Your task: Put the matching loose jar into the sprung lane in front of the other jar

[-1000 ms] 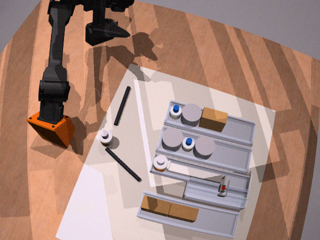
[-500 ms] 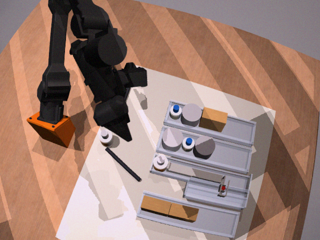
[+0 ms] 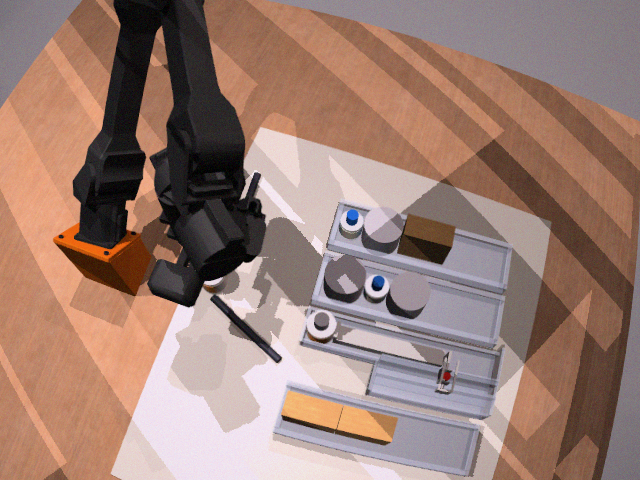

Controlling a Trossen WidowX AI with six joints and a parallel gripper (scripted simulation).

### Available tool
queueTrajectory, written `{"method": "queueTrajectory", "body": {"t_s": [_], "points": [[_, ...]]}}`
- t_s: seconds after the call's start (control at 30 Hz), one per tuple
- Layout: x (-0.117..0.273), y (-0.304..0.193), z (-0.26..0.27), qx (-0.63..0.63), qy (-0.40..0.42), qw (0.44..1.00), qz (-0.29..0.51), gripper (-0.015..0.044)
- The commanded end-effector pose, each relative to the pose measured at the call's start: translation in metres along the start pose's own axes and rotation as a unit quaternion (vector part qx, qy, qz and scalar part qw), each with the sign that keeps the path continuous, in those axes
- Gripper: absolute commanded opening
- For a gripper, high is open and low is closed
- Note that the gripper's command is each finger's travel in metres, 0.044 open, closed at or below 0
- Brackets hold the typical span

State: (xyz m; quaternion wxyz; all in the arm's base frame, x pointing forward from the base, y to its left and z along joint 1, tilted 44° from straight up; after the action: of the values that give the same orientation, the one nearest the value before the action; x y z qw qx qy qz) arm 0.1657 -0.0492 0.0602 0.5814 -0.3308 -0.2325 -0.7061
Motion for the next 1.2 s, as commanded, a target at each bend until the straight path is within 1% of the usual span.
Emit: {"method": "queueTrajectory", "body": {"t_s": [0.0, 0.07, 0.17, 0.2, 0.33, 0.43, 1.17], "points": [[-0.002, -0.004, 0.001, -0.011, 0.007, 1.000, 0.008, 0.0440], [-0.004, -0.005, 0.001, -0.011, 0.007, 1.000, 0.008, 0.0440], [-0.030, -0.005, 0.002, -0.011, 0.008, 1.000, 0.007, 0.0440], [-0.032, -0.006, 0.002, -0.011, 0.008, 1.000, 0.007, 0.0440], [-0.033, -0.007, 0.002, -0.011, 0.008, 1.000, 0.008, 0.0440], [-0.046, -0.007, 0.003, -0.011, 0.008, 1.000, 0.007, 0.0440], [-0.077, -0.008, 0.003, -0.011, 0.009, 1.000, 0.007, 0.0440]]}}
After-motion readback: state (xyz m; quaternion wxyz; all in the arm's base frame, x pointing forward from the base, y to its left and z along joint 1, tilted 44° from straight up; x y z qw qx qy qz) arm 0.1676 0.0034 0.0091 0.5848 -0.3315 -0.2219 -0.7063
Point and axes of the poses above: the point midway between the two fingers, 35 mm back from their tips, its own x axis back along the fingers, its own z axis across the jaws, y = z × x, the point moved 3 cm from there along x, back along the fingers, and after that the axes turned 6 degrees about -x, right-handed, at the moved point
